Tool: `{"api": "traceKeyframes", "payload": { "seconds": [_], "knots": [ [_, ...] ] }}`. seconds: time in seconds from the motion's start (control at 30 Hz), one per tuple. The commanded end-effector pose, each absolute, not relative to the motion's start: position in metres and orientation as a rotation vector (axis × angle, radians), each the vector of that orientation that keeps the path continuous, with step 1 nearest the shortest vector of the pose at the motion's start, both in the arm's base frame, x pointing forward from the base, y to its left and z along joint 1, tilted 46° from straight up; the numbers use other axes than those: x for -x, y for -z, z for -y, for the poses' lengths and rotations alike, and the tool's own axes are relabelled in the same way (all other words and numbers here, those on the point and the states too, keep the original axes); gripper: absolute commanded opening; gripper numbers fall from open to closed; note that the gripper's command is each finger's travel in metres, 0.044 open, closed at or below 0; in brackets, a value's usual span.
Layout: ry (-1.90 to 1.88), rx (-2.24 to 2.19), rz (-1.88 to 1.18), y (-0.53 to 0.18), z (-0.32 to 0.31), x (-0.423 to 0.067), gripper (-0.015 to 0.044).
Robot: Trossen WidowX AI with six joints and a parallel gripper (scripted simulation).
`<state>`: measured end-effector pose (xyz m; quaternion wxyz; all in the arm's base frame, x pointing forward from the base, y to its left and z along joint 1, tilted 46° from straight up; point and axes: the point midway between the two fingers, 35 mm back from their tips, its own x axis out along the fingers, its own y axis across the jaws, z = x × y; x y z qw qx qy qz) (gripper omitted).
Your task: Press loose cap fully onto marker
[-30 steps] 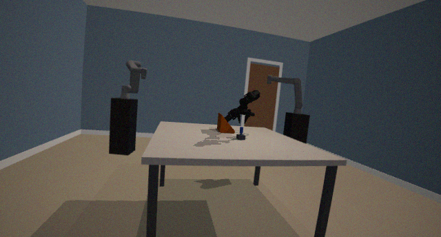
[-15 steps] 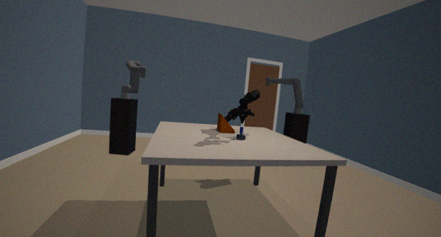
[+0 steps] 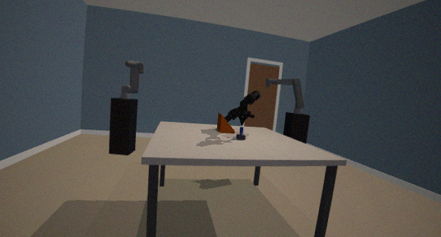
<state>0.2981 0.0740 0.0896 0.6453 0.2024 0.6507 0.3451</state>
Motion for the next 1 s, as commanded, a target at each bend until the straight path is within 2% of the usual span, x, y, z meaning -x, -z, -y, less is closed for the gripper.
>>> {"api": "traceKeyframes", "payload": {
  "seconds": [0.0,0.63,0.83,0.97],
  "knots": [
    [-0.787,-0.470,-1.486,-0.085,-0.079,-0.296,0.0000],
    [-0.783,-0.463,-1.477,-0.078,-0.085,-0.298,0.0000],
    [-0.778,-0.461,-1.480,-0.131,-0.030,-0.306,0.0000],
    [-0.780,-0.462,-1.481,-0.138,-0.023,-0.305,0.0000]
  ]
}}
